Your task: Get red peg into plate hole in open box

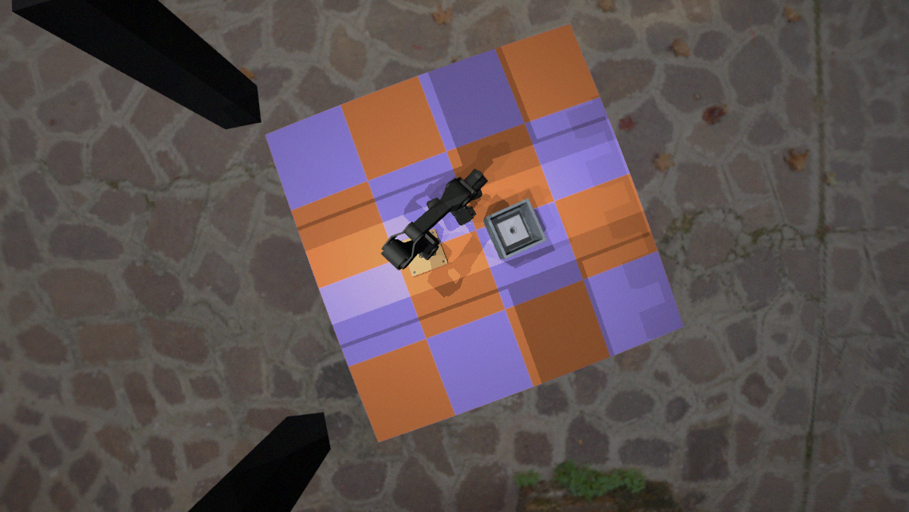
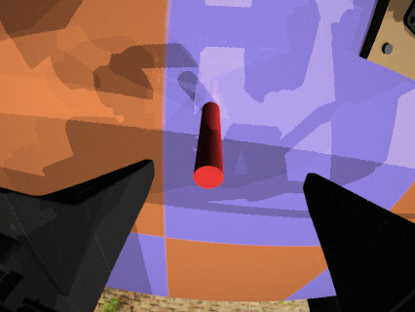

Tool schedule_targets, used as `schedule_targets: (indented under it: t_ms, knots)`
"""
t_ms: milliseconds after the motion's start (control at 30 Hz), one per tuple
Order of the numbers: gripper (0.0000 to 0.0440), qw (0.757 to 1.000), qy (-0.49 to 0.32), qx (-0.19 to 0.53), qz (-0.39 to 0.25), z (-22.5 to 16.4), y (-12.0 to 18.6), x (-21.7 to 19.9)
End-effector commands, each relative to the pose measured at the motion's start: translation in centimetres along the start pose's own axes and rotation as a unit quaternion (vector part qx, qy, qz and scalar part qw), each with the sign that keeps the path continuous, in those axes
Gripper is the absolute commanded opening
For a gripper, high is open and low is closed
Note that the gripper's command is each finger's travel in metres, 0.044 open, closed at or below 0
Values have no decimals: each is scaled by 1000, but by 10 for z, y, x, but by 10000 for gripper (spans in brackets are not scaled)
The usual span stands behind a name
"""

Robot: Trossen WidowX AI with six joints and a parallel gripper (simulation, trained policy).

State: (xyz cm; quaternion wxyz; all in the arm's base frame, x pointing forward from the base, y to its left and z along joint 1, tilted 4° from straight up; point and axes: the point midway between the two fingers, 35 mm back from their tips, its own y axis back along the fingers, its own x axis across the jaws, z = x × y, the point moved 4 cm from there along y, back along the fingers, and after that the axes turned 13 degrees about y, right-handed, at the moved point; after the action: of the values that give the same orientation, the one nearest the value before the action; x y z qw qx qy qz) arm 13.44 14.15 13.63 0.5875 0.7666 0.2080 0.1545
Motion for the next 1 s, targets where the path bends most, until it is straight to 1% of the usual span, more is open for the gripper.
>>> schedule_targets:
  t_ms: [0, 200, 300, 367, 433, 700, 800, 833, 967]
  knots:
    - [406, 1000, 4, -4, -13, 4, -14, -1]
    - [392, 1000, 10, -8, -16, 8, -28, -1]
    - [364, 1000, 14, -10, -16, 8, -33, 0]
    - [327, 1000, 18, -11, -13, 9, -36, 2]
    - [281, 1000, 23, -12, -9, 9, -38, 4]
    - [75, 999, 42, -17, 0, 10, -41, 13]
    - [9, 999, 51, -16, 4, 9, -40, 16]
    - [0, 998, 54, -16, 5, 8, -39, 16]
    - [0, 998, 56, -1, 29, 3, -27, 23]
